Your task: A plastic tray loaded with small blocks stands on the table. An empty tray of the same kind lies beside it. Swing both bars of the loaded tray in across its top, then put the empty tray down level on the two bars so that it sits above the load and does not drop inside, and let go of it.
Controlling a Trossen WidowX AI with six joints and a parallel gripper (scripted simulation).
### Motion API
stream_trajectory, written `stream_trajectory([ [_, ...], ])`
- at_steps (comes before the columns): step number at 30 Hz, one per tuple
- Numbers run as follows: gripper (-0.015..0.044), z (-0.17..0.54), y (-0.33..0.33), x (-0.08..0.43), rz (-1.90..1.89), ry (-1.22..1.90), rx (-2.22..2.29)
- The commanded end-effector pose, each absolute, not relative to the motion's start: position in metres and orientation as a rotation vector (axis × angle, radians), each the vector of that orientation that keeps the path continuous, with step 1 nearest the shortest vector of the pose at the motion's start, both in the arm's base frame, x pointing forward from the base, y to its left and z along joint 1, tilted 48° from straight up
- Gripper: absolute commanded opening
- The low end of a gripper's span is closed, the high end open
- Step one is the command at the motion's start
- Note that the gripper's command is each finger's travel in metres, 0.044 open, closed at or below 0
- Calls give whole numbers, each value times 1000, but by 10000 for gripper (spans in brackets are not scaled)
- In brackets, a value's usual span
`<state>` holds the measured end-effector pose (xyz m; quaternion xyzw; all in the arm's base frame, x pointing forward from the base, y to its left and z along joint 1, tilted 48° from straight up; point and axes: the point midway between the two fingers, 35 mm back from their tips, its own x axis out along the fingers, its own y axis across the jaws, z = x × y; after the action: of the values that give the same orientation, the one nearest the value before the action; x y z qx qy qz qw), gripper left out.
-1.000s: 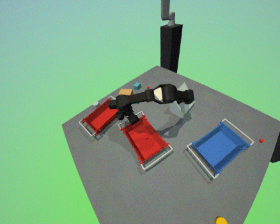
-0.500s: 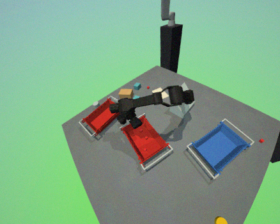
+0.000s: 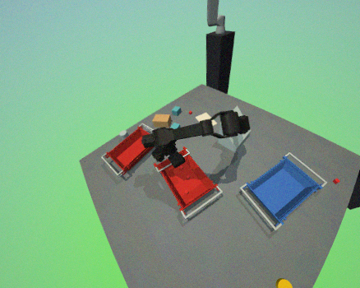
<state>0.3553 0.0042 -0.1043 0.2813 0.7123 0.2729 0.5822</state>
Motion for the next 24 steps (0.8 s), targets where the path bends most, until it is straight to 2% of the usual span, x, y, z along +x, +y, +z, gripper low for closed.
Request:
stream_trajectory([
  [1,89,-95,-8,360,634,1647,647],
  [24,89,-99,-4,358,630,1651,659],
])
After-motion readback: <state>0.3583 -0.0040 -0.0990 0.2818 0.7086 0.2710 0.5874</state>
